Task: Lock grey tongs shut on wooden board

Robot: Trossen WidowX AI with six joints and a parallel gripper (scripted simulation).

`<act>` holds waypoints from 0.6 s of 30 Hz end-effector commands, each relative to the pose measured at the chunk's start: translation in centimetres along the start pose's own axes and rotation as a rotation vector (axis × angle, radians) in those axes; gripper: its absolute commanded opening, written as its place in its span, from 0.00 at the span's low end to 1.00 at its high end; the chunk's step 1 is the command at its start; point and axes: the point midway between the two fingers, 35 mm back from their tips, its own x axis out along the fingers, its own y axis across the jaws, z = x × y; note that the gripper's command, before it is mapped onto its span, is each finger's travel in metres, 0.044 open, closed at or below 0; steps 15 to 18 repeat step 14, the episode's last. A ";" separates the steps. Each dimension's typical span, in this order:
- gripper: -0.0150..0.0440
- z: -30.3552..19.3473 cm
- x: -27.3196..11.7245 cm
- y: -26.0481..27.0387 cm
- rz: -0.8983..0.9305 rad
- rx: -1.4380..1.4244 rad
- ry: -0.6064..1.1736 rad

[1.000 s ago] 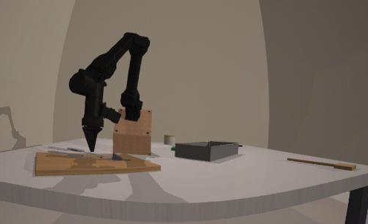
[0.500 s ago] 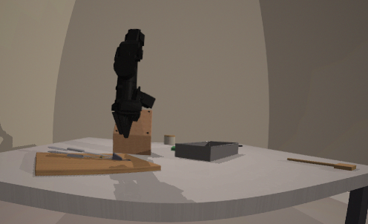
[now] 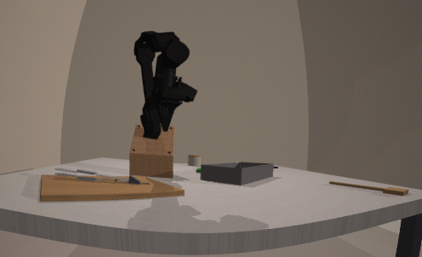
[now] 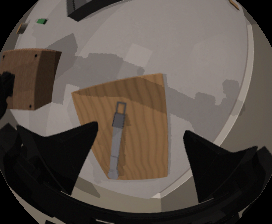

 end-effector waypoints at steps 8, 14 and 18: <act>1.00 -0.4 -3.9 0.0 -0.018 0.005 -0.002; 1.00 -0.4 -3.9 0.0 -0.018 0.005 -0.002; 1.00 -0.4 -3.9 0.0 -0.018 0.005 -0.002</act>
